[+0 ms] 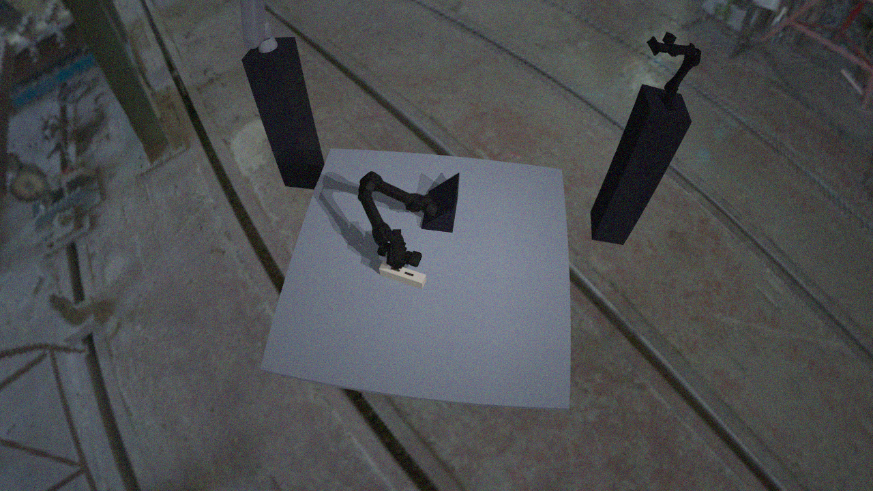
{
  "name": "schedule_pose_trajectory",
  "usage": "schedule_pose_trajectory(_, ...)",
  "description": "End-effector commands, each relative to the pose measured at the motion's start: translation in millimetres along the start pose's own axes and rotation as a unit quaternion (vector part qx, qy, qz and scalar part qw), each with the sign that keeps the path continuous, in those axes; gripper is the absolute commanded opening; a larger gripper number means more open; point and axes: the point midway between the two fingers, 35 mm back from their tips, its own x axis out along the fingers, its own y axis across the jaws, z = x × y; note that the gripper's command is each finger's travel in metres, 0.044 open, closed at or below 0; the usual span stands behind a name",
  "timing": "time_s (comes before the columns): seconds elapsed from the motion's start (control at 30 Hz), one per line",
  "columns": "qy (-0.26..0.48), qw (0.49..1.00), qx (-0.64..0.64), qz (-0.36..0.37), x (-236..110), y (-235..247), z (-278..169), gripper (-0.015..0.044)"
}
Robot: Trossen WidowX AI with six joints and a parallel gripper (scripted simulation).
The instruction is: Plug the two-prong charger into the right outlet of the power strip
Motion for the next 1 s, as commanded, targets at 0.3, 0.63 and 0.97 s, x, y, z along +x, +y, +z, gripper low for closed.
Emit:
schedule_pose_trajectory(0.3,-0.001,1.0,-0.001,-0.001,-0.9,-1.0,4.7,0.0)
schedule_pose_trajectory(0.63,-0.002,1.0,-0.001,-0.001,-1.4,-1.0,6.9,0.0)
schedule_pose_trajectory(0.97,-0.002,1.0,-0.001,-0.001,-1.2,-1.2,8.7,0.0)
